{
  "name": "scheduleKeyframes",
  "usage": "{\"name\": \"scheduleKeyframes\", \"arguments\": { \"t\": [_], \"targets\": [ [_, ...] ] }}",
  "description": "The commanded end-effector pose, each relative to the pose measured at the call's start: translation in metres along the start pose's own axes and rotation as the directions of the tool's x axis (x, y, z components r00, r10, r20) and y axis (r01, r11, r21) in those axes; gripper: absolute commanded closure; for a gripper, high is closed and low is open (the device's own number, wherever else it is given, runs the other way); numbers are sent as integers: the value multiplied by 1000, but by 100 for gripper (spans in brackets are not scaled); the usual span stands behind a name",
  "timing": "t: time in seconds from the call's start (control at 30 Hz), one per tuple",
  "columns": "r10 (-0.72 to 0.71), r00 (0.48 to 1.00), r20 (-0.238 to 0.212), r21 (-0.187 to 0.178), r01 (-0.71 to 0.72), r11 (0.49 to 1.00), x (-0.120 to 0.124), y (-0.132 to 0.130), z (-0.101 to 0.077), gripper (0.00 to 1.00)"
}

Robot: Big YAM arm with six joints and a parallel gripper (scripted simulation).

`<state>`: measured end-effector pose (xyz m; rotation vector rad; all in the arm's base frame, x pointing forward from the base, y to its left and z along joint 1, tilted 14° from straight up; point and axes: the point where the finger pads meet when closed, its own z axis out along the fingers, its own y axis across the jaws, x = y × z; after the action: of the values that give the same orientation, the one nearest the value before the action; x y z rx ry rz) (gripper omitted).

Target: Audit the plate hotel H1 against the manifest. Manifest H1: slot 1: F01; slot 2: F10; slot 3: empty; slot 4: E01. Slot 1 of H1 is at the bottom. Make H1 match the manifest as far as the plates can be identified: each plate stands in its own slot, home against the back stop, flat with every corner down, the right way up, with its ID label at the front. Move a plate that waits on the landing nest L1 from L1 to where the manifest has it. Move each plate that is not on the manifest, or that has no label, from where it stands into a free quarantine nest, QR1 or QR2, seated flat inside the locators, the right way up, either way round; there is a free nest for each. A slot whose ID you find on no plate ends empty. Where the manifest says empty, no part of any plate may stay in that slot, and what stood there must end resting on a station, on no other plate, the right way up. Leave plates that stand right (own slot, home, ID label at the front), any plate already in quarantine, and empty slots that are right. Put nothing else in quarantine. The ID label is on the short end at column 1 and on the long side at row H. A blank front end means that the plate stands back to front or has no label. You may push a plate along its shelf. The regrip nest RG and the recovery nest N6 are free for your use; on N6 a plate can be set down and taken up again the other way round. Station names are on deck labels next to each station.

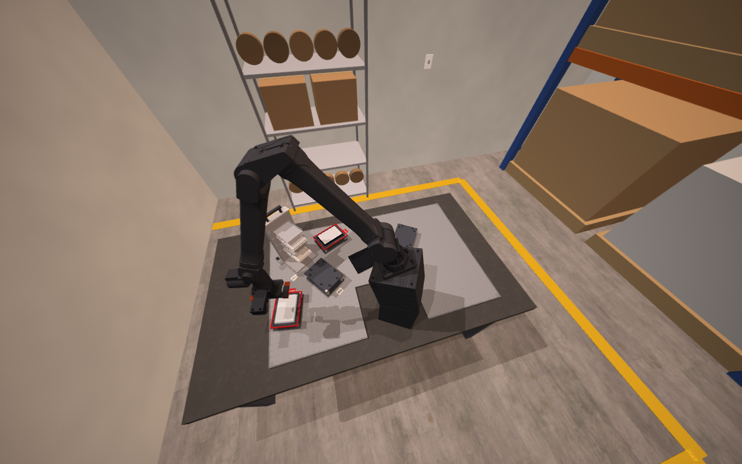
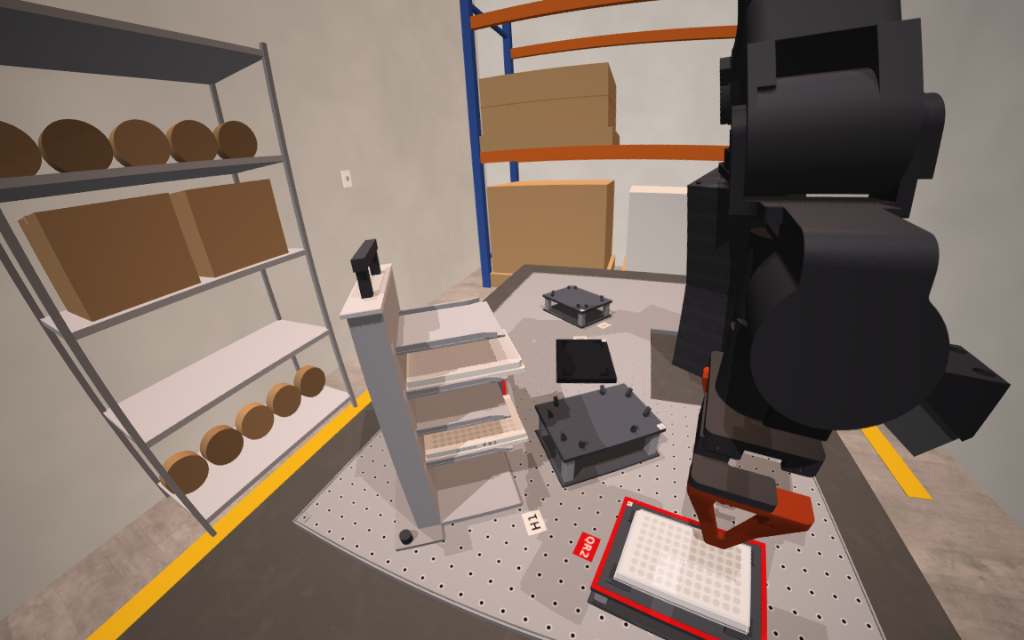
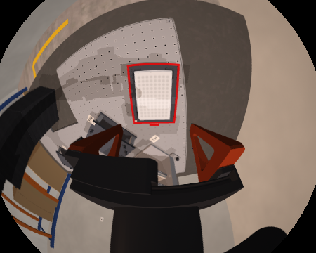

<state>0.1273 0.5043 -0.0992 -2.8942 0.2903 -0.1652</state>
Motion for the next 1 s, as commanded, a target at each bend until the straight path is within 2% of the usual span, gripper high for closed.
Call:
{"name": "scheduleKeyframes", "arguments": {
  "t": [0.0,0.03,0.07,0.1,0.17,0.23,0.33,0.5,0.57,0.6,0.63,0.67,0.77,0.93,0.97],
  "targets": [
    [-1,1000,4,9,1,1000,-8,-4,-11,0],
    [-4,1000,4,-27,4,1000,-10,7,3,0],
    [-4,1000,4,-29,4,1000,-10,9,0,0],
    [-1,1000,4,9,0,1000,-8,-4,-19,0],
    [0,1000,4,9,0,1000,-8,-4,-24,0],
    [1,1000,3,27,-1,1000,-8,-14,-33,0],
    [0,1000,3,9,0,1000,-8,-3,-38,0],
    [0,1000,4,10,0,1000,-8,-4,-51,0],
    [0,1000,4,10,0,1000,-8,-4,-51,0],
    [-4,1000,4,-30,4,1000,-10,8,-36,0],
    [-4,1000,4,-32,4,999,-9,9,-39,0],
    [0,1000,4,9,0,1000,-8,-3,-59,0],
    [1,1000,4,30,-1,1000,-7,-15,-71,0],
    [0,1000,4,15,0,1000,-8,-6,-81,0],
    [41,999,8,40,-42,998,3,-6,-79,0]
  ]
}}
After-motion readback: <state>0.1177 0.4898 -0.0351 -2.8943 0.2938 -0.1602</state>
